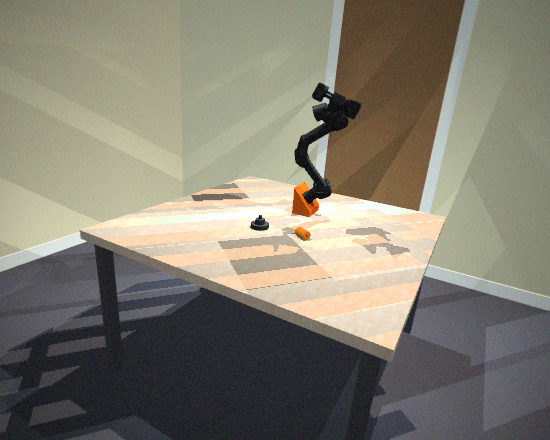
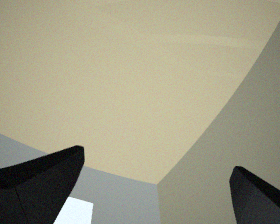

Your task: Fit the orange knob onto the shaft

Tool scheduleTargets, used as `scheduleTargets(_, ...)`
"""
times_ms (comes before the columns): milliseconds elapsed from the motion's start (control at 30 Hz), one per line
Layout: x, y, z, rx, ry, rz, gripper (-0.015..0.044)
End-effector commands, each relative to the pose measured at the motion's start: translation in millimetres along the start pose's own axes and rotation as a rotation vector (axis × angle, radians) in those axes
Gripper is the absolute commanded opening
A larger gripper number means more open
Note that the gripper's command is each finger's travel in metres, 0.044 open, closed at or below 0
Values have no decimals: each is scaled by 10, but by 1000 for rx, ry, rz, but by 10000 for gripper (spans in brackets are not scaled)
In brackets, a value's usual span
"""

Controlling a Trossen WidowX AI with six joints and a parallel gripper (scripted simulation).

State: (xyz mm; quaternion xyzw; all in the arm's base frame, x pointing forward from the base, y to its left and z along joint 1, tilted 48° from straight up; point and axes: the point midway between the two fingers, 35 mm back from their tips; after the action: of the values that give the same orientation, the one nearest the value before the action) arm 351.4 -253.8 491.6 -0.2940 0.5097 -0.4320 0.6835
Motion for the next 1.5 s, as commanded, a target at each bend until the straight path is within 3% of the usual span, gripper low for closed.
scheduleTargets(0,-8,-28,-13,8,1,-7,426)
scheduleTargets(267,-562,-1098,-700,355,31,-300,440)
scheduleTargets(433,-1168,-1631,-1236,565,16,-478,440)
scheduleTargets(600,-1992,-1907,-1755,756,-42,-685,440)
scheduleTargets(733,-2723,-1881,-2073,873,-119,-865,440)
scheduleTargets(933,-3819,-1421,-2312,969,-293,-1154,440)
scheduleTargets(1133,-4626,-515,-2159,906,-489,-1448,440)
scheduleTargets(1300,-4958,400,-1826,752,-675,-1652,440)
scheduleTargets(1467,-4960,1351,-1422,532,-867,-1826,440)
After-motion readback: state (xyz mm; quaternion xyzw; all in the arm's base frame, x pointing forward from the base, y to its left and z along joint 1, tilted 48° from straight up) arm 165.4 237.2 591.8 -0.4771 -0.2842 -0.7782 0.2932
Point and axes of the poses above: the point midway between the two fingers, 35 mm back from their tips, its own z axis out along the fingers, its own x axis across the jaws, y = z × x
